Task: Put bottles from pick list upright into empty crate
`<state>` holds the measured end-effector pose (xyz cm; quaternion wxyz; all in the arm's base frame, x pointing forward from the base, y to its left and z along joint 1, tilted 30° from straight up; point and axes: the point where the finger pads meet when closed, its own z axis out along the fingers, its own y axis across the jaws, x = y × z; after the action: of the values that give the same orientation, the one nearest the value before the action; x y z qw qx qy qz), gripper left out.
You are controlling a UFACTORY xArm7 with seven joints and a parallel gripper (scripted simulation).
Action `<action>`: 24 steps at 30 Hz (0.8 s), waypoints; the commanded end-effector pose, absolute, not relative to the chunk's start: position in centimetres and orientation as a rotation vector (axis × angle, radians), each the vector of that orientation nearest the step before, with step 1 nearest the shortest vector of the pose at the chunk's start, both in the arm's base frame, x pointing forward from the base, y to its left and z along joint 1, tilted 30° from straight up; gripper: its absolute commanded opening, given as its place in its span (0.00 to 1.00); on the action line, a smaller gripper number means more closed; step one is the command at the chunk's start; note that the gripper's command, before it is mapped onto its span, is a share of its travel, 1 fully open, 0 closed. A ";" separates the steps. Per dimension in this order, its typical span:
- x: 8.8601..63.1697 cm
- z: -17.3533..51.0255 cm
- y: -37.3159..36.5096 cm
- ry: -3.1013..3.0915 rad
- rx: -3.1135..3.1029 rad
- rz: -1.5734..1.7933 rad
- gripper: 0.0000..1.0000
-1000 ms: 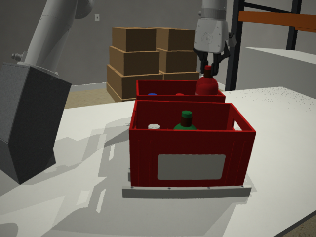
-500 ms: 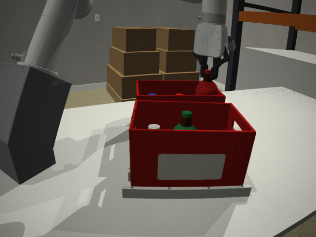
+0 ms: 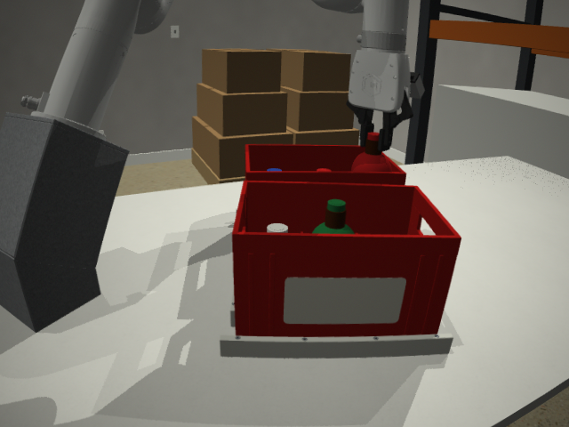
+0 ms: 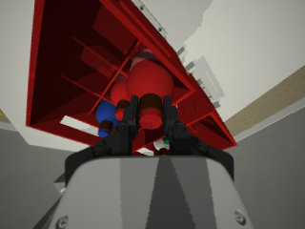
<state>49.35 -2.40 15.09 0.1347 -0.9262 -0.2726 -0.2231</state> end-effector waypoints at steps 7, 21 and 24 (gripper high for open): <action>49.8 14.4 -2.2 -0.789 -2.686 -0.652 0.00; 50.2 13.4 -1.7 -0.789 -2.686 -0.652 0.00; 50.3 13.1 -1.6 -0.789 -2.686 -0.652 0.00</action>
<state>50.07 -1.58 13.20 0.1349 -0.9262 -0.2727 -0.2229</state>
